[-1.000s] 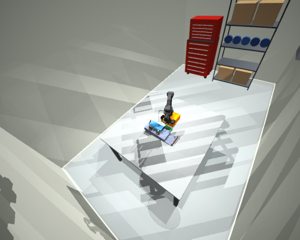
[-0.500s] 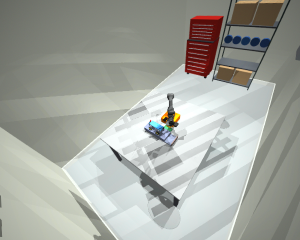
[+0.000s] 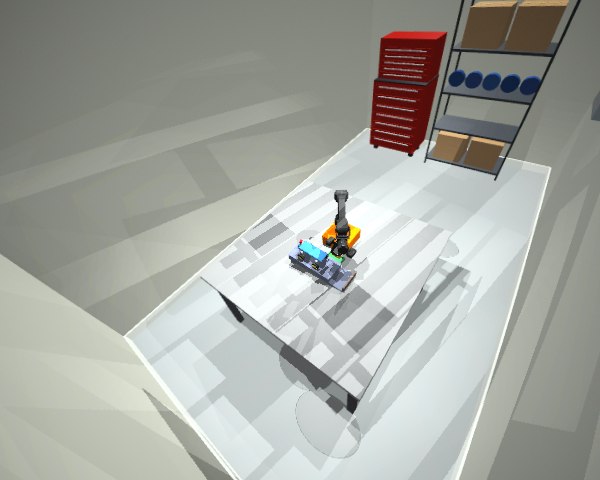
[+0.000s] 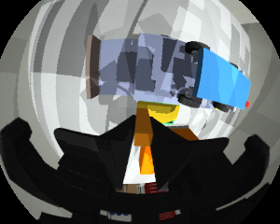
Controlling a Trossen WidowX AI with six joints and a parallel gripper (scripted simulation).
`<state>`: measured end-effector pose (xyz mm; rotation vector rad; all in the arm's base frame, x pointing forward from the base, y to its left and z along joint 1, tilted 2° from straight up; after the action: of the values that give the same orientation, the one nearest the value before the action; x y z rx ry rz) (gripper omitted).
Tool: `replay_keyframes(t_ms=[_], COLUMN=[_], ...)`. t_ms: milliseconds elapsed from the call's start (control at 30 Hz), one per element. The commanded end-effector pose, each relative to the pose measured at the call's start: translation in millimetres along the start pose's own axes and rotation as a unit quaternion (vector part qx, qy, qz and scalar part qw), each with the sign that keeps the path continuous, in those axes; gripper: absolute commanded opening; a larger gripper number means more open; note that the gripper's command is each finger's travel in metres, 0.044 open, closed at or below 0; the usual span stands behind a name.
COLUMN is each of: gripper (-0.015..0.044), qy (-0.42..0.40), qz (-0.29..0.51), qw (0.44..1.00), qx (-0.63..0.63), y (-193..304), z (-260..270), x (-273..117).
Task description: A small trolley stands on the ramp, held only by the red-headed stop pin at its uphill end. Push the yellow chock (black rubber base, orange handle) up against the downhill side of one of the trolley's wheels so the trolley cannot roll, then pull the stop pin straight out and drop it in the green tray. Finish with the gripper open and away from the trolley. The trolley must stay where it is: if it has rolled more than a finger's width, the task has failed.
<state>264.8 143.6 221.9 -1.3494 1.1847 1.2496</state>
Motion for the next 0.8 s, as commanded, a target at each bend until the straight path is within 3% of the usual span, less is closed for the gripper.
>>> replay_keyframes(t_ms=[0,767], gripper=[0.0,0.0], qy=[0.002,0.002], qz=[-0.001,-0.001], qw=[1.0,1.0], qx=[-0.002,-0.002], y=[-10,-13], z=[0,1], x=[2,49])
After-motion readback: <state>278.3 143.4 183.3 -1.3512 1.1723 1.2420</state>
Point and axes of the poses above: the point midway between the two fingers, 35 mm back from their tips, its own x axis out along the fingers, its own z axis across the jaws, y = z × x, the point moved 10 cm from there along -x, back along the fingers, and after that the axes turned 12 degrees about -x, right-handed, at the moved point
